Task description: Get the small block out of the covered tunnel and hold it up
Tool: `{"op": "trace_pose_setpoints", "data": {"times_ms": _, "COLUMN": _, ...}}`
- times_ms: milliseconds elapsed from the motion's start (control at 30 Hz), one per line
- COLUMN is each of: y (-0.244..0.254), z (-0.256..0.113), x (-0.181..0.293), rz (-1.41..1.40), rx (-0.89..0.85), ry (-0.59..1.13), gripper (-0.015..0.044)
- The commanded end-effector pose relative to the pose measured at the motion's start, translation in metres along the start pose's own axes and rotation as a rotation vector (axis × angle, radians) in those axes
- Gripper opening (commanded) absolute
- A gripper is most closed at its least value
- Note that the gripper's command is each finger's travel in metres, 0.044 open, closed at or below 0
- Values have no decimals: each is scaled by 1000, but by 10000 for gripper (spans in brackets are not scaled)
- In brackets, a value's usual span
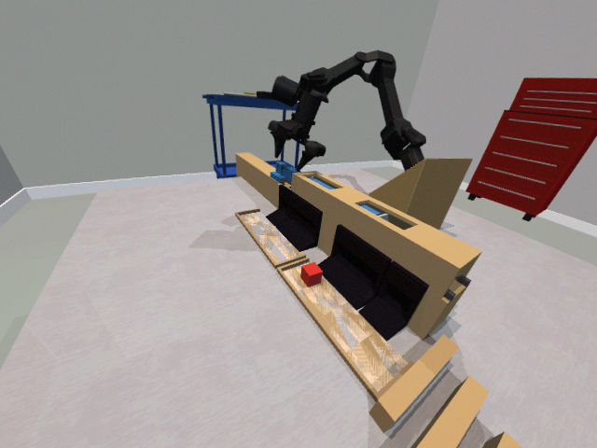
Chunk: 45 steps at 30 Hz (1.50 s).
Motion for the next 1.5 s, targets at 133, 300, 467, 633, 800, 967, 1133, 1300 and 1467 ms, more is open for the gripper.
{"op": "trace_pose_setpoints", "data": {"times_ms": 133, "y": 10, "z": 2, "x": 2, "rz": -1089, "rx": -36, "ry": 18, "gripper": 440}}
{"op": "trace_pose_setpoints", "data": {"times_ms": 300, "y": 10, "z": 2, "x": 2, "rz": -1186, "rx": -40, "ry": 18, "gripper": 440}}
{"op": "trace_pose_setpoints", "data": {"times_ms": 467, "y": 10, "z": 2, "x": 2, "rz": -1186, "rx": -40, "ry": 18, "gripper": 440}}
{"op": "trace_pose_setpoints", "data": {"times_ms": 633, "y": 10, "z": 2, "x": 2, "rz": -1186, "rx": -40, "ry": 18, "gripper": 440}}
{"op": "trace_pose_setpoints", "data": {"times_ms": 800, "y": 10, "z": 2, "x": 2, "rz": -1186, "rx": -40, "ry": 18, "gripper": 440}}
{"op": "trace_pose_setpoints", "data": {"times_ms": 967, "y": 10, "z": 3, "x": 2, "rz": -1186, "rx": -40, "ry": 18, "gripper": 440}}
{"op": "trace_pose_setpoints", "data": {"times_ms": 1133, "y": 12, "z": 9, "x": 3, "rz": -1186, "rx": -41, "ry": 17, "gripper": 440}}
{"op": "trace_pose_setpoints", "data": {"times_ms": 1300, "y": 14, "z": 17, "x": 3, "rz": -1186, "rx": -41, "ry": 17, "gripper": 440}}
{"op": "trace_pose_setpoints", "data": {"times_ms": 1467, "y": 16, "z": 25, "x": 4, "rz": -1186, "rx": -41, "ry": 18, "gripper": 440}}
Point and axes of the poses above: the point midway between the two fingers, 35 mm back from their tips, its own z axis out along the fingers, its own y axis across the jaws, x = y × z, the point moved 7 cm from there along -z, back along the fingers, and after that the axes turned 2 degrees about -z, right-handed, at the moved point
